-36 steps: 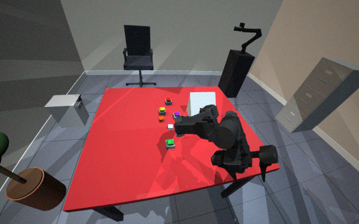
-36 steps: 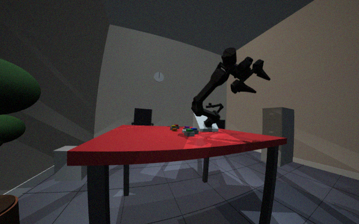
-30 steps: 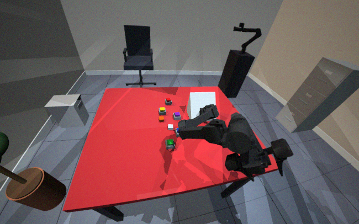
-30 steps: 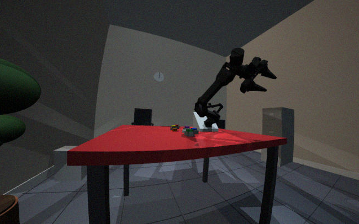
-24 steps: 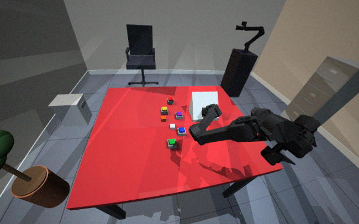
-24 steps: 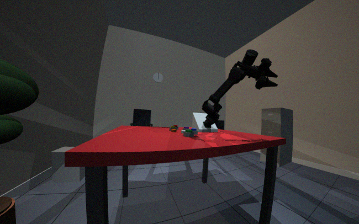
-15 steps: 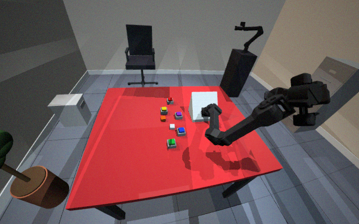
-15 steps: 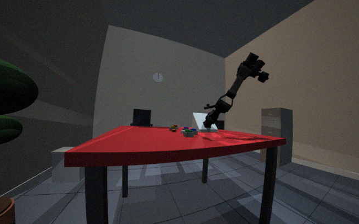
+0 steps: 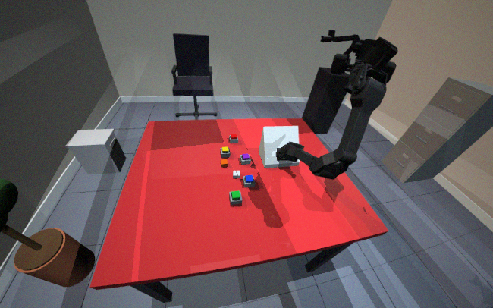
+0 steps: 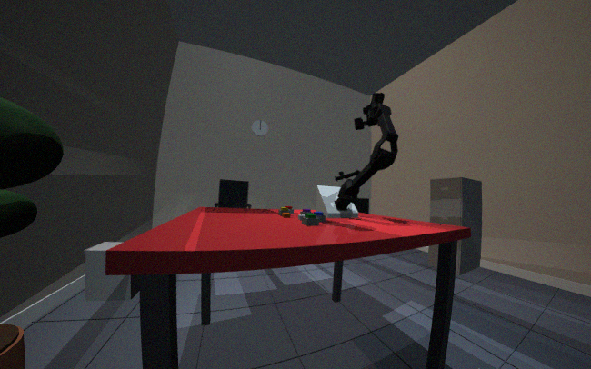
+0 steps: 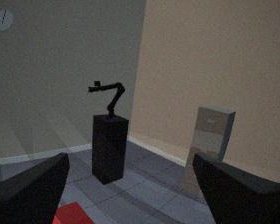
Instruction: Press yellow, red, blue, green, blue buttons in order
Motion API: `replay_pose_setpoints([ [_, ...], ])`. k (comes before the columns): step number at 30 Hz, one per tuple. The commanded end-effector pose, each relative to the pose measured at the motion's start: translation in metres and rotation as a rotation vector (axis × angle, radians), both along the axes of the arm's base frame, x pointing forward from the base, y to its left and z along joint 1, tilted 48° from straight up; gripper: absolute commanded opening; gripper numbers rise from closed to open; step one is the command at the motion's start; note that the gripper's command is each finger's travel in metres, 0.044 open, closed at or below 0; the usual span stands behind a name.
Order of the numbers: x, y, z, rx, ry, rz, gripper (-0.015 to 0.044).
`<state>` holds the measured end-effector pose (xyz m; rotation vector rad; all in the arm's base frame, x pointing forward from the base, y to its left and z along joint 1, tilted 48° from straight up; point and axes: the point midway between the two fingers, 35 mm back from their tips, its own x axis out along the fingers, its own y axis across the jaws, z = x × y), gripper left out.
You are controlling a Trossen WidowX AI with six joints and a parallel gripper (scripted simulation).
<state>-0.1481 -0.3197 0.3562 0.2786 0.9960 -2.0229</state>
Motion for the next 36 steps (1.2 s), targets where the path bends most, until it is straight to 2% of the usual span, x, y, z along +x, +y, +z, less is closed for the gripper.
replay_pose_setpoints([
  [1,0.050,-0.037,-0.046,0.167,-0.060,0.230,0.0400],
  [6,0.132,-0.064,-0.113,0.408,-0.144,0.548,0.0400],
  [11,0.220,-0.058,-0.177,0.657,-0.226,0.852,0.0400],
  [16,0.302,-0.021,-0.235,0.922,-0.311,1.134,0.0400],
  [22,0.383,0.057,-0.295,1.271,-0.425,1.419,0.0400],
  [30,0.443,0.193,-0.350,1.777,-0.598,1.626,0.0400],
  [34,0.444,0.198,-0.352,1.794,-0.604,1.629,0.0400],
  [36,0.444,0.205,-0.359,1.794,-0.604,1.629,0.0348],
])
